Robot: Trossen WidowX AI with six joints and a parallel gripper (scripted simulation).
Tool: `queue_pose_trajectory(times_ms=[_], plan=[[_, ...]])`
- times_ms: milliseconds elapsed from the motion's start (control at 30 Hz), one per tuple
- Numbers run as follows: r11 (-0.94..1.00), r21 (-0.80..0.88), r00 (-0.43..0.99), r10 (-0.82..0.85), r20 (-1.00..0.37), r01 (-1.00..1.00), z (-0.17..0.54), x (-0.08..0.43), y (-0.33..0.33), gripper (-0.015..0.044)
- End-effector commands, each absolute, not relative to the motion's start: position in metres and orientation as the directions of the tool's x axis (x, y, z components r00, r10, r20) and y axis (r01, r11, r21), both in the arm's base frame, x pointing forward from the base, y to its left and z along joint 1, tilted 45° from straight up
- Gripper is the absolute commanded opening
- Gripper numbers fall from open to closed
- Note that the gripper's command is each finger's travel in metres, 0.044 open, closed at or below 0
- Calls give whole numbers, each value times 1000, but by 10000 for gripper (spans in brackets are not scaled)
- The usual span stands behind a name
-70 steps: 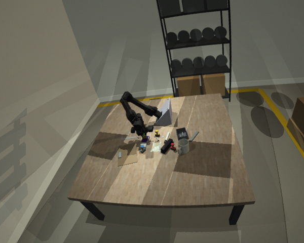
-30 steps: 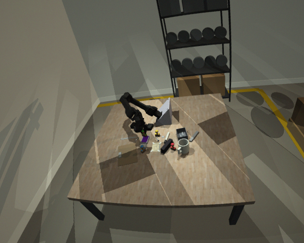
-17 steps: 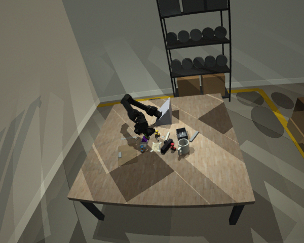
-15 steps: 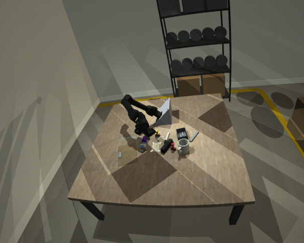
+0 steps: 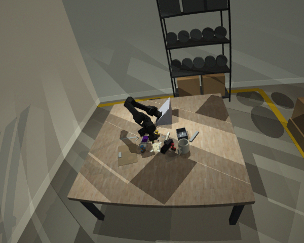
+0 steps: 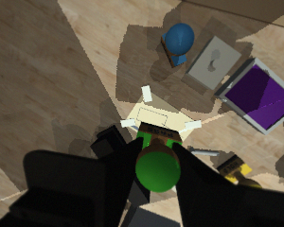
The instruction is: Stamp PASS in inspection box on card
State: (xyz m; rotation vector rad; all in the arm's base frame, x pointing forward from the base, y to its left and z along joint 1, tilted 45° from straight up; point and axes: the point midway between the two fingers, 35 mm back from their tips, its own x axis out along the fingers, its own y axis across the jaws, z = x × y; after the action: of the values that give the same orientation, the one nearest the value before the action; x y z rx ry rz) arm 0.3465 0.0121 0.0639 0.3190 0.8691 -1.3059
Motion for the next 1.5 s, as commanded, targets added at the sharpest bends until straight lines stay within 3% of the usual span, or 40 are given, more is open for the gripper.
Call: queue_pose_trajectory(times_ms=[0,1467], plan=[[230,-211,11,-702,-712,950,57,352,18,0],[230,-211,11,-702,-712,950,37,354,-1,0]])
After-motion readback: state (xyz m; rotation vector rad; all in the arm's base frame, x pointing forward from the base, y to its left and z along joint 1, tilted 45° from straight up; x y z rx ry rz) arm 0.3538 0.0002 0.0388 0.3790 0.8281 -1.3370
